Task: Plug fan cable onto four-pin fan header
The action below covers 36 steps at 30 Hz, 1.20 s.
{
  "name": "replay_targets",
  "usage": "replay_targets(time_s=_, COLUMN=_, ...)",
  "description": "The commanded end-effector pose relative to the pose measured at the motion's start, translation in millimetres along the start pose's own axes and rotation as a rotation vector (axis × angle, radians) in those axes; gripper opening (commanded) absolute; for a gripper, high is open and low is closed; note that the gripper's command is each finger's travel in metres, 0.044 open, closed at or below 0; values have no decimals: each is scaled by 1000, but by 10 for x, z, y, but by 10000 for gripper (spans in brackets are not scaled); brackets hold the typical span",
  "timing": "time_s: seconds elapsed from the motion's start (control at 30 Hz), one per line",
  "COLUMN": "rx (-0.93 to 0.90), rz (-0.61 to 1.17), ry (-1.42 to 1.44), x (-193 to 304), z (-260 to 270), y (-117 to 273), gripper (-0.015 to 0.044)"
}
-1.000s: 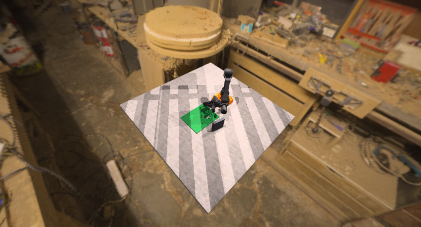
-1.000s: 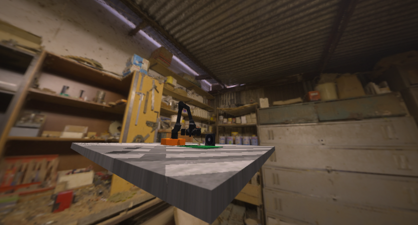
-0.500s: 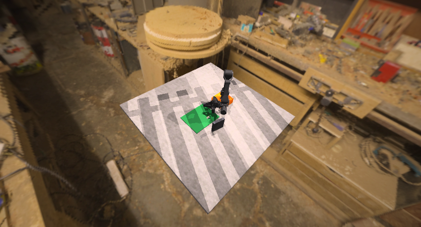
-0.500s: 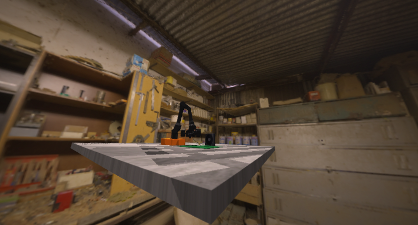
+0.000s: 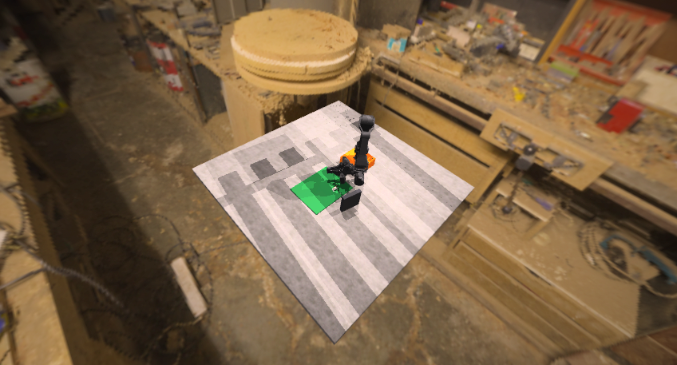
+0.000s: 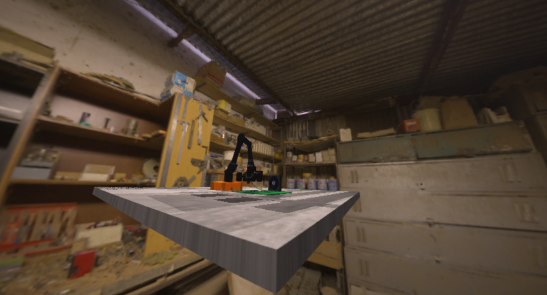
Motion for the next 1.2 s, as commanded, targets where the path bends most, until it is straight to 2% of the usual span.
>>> replay_targets(time_s=0.0, rx=1, rz=-1, ry=7, x=39, z=-3, y=-9, gripper=0)
replay_targets(time_s=1.17, rx=1, rz=-1, ry=8, x=352, z=50, y=-71, gripper=0)
Point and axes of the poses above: the point midway between the two fingers, 35 mm back from their tips, its own y axis back along the fingers, its own z axis across the jaws, x = y × z, the point moved 3 cm from there along y, back along the fingers, and after that the axes turned 11 degrees about y, right-handed, at the moved point
